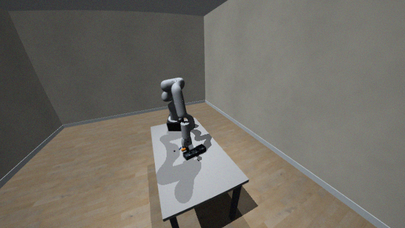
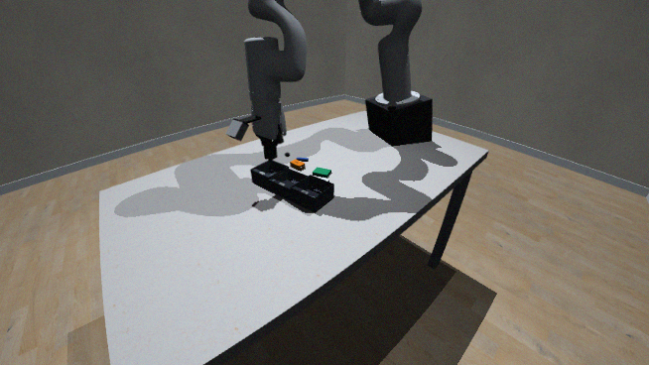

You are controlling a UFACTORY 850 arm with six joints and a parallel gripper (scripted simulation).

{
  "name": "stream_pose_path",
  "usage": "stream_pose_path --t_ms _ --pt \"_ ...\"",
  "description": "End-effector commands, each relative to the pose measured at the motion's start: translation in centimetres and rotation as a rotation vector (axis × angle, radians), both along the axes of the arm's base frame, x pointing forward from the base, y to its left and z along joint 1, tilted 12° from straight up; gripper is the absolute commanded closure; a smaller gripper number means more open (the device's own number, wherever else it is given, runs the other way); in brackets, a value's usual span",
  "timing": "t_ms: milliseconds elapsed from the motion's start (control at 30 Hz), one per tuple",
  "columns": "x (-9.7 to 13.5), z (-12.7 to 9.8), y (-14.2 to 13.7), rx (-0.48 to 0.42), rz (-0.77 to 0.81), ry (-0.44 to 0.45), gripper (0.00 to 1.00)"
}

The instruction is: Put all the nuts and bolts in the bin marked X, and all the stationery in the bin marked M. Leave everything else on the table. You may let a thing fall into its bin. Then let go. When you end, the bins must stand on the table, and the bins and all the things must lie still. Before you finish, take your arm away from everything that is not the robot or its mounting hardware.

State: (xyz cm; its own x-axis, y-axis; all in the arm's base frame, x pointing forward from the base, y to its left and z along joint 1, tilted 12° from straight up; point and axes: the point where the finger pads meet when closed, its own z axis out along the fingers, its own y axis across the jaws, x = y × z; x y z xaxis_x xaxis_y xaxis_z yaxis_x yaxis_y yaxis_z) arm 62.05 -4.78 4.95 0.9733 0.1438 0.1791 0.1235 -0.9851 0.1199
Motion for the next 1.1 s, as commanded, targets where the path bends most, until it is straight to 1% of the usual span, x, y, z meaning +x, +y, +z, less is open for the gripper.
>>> stream_pose_path --t_ms 0,200,267,767,1067 --pt "0.3 -0.3 -0.1 0.003 0.001 0.001 0.93" --pt "0.6 -1.8 -0.2 0.003 0.001 0.001 0.93" --pt "0.6 -1.8 -0.2 0.003 0.001 0.001 0.93" --pt "1.4 -5.7 -0.6 0.003 0.001 0.001 0.93" --pt "1.4 -5.8 -0.6 0.003 0.001 0.001 0.93"
